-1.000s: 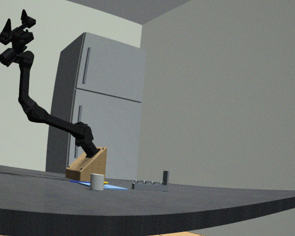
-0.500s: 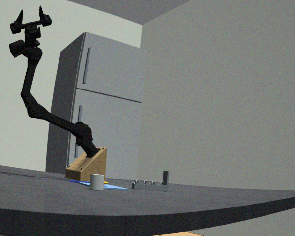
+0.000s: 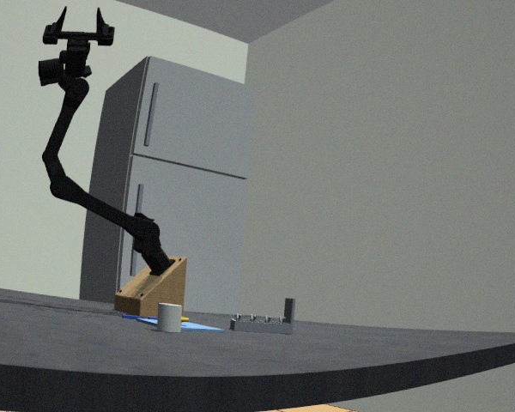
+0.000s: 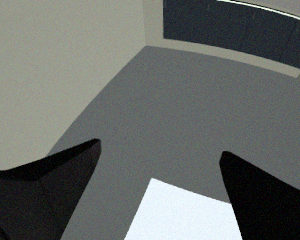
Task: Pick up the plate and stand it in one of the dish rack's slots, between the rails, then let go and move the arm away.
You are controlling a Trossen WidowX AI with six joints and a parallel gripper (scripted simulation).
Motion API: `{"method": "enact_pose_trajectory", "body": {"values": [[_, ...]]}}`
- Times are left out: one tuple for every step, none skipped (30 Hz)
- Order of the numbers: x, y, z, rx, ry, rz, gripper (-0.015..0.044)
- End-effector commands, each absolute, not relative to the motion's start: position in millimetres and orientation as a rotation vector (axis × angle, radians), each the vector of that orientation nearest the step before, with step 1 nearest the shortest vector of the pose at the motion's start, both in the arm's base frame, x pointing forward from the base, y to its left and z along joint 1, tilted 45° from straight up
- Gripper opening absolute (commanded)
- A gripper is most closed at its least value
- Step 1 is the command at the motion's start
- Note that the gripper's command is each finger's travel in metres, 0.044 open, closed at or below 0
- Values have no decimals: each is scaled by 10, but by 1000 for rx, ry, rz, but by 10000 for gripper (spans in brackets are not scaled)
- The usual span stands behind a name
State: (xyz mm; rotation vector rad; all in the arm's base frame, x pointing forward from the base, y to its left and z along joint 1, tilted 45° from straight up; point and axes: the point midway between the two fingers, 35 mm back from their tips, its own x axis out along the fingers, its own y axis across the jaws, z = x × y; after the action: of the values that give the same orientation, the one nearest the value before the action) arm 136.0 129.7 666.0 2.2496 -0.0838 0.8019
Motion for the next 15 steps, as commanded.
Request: {"method": "enact_pose_trajectory", "body": {"values": [[1429,1378,6603,2192,-112,789,400],[1449,1404,6584,2173,-118,781,400],[1470,1433,6565,2152,-122,772,400],[1491,1463,6544,2130,-126,761,400],[1506,1479,6538,2120,-133,759,400],[1525,1496,6530,2108,-142,757,400],[1544,1513,6522,2096,-150,755,400],[1564,1530,6514,2085,-158,752,400],[1584,1546,6506,2073,-166,749,400],[1605,1563,6496,2061,-173,746,400],[1629,1587,6479,2043,-179,739,400],[1653,1609,6462,2026,-184,731,400],[1678,1634,6442,2007,-187,722,400],[1701,1659,6419,1988,-188,711,400],[1722,1672,6410,1976,-193,708,400]]}}
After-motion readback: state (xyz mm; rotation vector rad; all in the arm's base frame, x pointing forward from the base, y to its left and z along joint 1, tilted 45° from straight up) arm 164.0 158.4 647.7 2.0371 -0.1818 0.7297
